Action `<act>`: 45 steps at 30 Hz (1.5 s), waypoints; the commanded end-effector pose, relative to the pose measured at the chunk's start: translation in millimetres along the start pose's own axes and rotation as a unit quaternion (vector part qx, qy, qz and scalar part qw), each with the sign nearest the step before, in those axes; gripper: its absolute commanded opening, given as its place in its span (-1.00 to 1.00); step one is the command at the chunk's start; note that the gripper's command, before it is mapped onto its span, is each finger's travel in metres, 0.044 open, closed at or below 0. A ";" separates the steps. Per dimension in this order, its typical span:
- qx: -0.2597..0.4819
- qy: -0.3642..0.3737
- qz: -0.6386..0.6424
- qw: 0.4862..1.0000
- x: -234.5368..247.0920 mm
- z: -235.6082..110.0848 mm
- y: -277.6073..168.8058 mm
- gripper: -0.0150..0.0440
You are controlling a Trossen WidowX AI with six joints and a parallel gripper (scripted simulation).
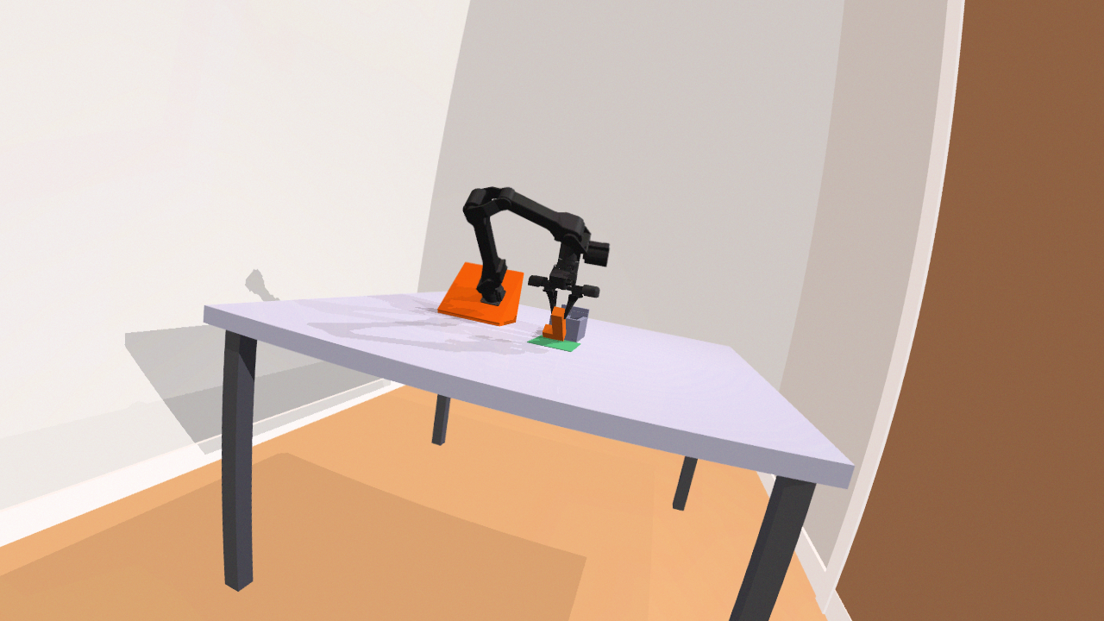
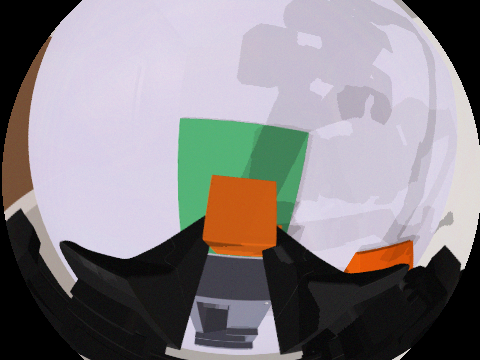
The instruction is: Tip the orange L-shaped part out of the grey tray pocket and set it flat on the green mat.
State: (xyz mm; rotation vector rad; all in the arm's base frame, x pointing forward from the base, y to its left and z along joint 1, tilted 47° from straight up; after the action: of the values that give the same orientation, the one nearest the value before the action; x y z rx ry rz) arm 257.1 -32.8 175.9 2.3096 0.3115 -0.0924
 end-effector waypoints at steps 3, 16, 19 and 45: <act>-0.002 -0.001 -0.002 1.000 -0.5 1.5 0.1 -0.49; 0.000 0.000 0.000 1.000 -0.1 -1.2 -0.3 0.40; 0.001 0.007 -0.001 1.000 1.3 -21.0 -0.3 0.67; -0.001 0.032 -0.003 0.999 -4.3 -82.0 -0.1 0.86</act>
State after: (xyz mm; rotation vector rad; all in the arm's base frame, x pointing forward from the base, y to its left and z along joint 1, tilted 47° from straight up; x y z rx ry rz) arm 250.3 26.0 232.9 2.3138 0.3478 -0.0212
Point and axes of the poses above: the point midway between the two fingers, 35 mm back from their tips, its own z axis out along the fingers, its own x axis across the jaws, y = z × x, the point moved 6 cm from there along -z, back along the fingers, and after that the axes turned 13 degrees about -z, right-handed, at the moved point
